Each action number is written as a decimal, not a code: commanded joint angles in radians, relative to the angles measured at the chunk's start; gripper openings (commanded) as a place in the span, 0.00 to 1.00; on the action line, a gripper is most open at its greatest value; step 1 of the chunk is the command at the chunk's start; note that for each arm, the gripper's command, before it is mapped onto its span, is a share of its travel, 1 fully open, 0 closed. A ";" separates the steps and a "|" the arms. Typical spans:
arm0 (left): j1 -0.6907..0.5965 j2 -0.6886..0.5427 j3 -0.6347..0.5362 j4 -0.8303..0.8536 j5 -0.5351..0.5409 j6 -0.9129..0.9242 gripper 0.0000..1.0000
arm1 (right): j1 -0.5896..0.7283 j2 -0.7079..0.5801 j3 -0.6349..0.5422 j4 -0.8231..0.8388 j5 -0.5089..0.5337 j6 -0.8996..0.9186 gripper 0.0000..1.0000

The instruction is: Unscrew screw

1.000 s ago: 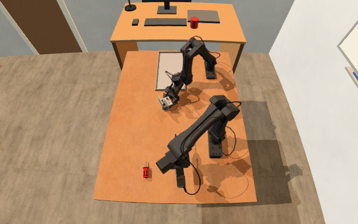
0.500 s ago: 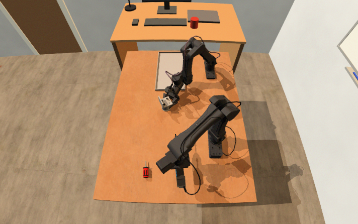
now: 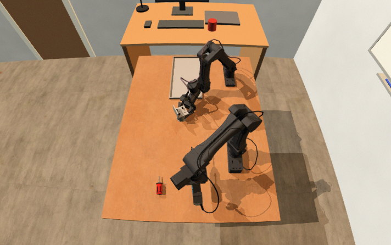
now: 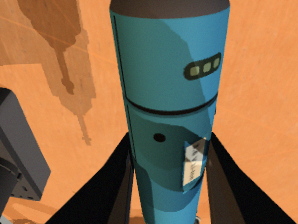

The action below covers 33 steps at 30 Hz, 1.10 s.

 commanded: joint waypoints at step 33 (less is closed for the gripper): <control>-0.010 -0.052 0.066 0.015 -0.004 0.007 0.42 | 0.006 0.011 -0.016 -0.020 -0.007 0.008 0.59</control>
